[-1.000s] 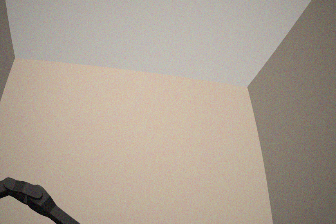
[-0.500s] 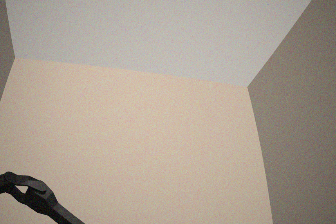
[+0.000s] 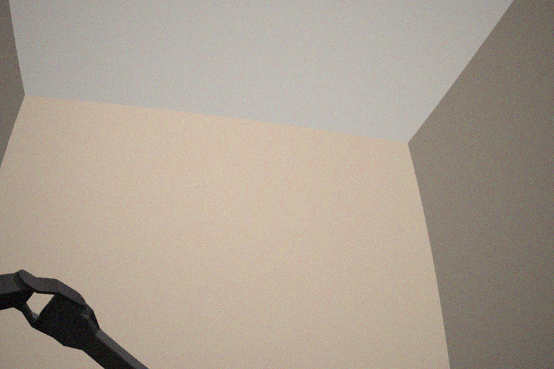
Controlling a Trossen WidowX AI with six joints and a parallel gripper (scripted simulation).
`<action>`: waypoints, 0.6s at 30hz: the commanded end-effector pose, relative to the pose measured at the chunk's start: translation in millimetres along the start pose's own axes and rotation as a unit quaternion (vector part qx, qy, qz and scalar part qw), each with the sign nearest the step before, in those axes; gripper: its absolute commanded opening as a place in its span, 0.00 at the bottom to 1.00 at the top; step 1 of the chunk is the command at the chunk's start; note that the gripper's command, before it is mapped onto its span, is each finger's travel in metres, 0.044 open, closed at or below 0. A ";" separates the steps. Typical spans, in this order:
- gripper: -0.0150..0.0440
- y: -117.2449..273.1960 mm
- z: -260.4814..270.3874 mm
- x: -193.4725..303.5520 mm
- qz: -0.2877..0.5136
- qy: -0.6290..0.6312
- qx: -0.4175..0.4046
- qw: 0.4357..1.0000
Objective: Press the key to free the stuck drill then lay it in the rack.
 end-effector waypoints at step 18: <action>0.25 118.4 102.0 -259.8 -0.261 0.441 -0.161 0.844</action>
Point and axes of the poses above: the point midway between the two fingers, 35 mm back from their tips, its own y axis back along the fingers, its own z axis across the jaws, x = y × z, the point moved 9 cm from there along y, back along the fingers, and after that the axes turned 1 degree about -y, right-handed, at the moved point
